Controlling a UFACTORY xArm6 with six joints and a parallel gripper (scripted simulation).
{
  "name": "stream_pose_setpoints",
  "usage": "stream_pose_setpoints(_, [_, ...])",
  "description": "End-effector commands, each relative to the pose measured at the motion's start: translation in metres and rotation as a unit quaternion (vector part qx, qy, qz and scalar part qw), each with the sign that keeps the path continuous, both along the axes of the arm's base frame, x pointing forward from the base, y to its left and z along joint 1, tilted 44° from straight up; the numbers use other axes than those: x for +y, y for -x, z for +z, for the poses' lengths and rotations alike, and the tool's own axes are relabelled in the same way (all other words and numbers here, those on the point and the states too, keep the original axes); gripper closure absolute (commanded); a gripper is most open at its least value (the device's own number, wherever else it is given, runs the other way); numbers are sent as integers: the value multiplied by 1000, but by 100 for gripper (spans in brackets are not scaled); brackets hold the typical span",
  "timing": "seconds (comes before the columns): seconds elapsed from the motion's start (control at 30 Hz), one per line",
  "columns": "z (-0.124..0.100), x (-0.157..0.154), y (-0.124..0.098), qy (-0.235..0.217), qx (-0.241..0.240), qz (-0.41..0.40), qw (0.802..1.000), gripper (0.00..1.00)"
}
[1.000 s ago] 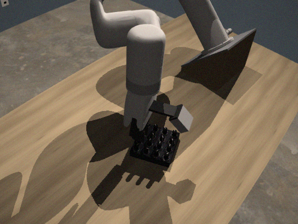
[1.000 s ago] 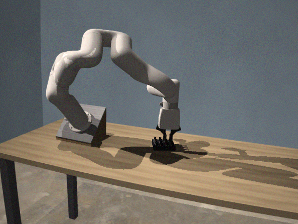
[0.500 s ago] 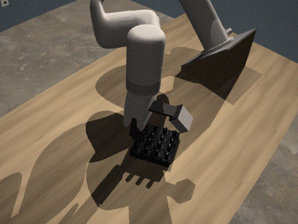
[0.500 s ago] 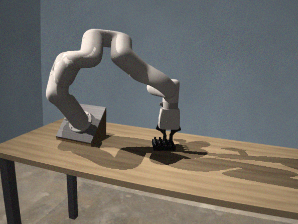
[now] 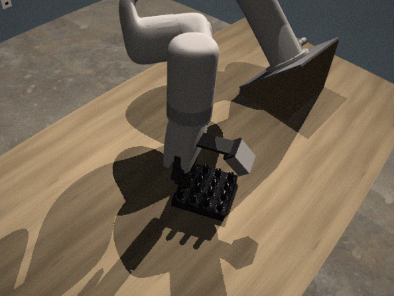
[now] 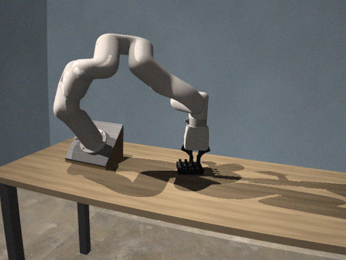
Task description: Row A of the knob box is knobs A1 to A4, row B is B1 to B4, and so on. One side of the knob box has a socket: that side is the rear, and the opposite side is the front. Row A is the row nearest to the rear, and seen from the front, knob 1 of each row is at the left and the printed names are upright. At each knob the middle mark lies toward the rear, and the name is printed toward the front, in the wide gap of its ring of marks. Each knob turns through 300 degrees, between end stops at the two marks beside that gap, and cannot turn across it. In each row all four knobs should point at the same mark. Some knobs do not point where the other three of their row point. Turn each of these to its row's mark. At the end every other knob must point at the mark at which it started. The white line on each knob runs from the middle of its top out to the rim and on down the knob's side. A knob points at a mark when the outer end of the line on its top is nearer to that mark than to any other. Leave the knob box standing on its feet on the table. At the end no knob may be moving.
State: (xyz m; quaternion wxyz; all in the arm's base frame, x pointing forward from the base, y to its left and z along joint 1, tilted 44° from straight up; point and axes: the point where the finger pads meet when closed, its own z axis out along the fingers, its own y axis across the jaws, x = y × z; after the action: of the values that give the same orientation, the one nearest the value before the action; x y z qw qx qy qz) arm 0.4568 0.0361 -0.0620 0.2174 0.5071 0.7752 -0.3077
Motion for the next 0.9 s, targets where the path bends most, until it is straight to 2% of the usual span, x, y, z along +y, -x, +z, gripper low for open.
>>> stream_pose_setpoints(0.0, [1,1,-1,-1,-2,1,1000,81])
stream_pose_setpoints(0.87, [-4,-4,-1,-1,-2,1,1000,81])
